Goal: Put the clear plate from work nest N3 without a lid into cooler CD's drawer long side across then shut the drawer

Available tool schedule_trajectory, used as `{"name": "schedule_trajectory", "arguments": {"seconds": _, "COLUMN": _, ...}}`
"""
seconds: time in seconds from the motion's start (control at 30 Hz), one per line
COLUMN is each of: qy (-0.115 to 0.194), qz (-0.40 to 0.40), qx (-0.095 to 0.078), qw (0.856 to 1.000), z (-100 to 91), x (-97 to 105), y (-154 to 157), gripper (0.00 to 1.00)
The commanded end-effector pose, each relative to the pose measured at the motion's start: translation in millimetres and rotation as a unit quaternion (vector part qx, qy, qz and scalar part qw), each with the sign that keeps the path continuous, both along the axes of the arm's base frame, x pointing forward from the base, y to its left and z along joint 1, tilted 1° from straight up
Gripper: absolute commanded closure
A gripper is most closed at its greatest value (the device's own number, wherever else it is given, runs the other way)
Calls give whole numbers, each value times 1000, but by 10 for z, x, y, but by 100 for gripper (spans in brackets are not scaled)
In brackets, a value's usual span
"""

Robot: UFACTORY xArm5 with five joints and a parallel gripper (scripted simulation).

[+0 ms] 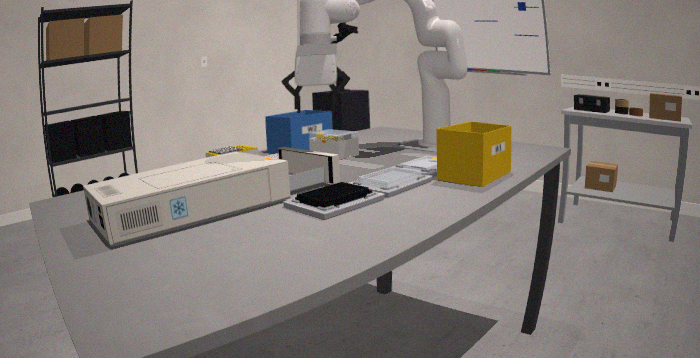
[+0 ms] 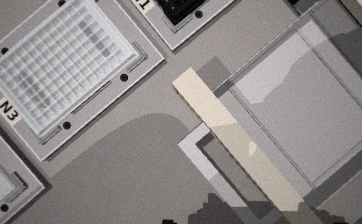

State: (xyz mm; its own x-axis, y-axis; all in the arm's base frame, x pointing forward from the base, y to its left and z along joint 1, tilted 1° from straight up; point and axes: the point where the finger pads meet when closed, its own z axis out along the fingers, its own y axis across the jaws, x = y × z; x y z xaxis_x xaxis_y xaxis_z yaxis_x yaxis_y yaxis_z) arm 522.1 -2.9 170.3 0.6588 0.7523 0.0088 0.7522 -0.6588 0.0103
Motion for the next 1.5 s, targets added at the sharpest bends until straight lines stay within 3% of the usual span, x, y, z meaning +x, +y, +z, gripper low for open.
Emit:
{"name": "schedule_trajectory", "arguments": {"seconds": 0.0, "qy": 2, "qz": 72, "qx": 7, "qw": 997, "z": -114, "x": 184, "y": 4, "gripper": 12}}
{"name": "schedule_trajectory", "arguments": {"seconds": 0.23, "qy": 1, "qz": 187, "qx": 6, "qw": 982, "z": -122, "x": 193, "y": 5, "gripper": 12}}
{"name": "schedule_trajectory", "arguments": {"seconds": 0.63, "qy": -1, "qz": 348, "qx": 4, "qw": 938, "z": -122, "x": 193, "y": 5, "gripper": 12}}
{"name": "schedule_trajectory", "arguments": {"seconds": 1.0, "qy": -1, "qz": 350, "qx": 4, "qw": 937, "z": -122, "x": 193, "y": 5, "gripper": 12}}
{"name": "schedule_trajectory", "arguments": {"seconds": 1.47, "qy": -1, "qz": 350, "qx": 4, "qw": 937, "z": -322, "x": 194, "y": 8, "gripper": 12}}
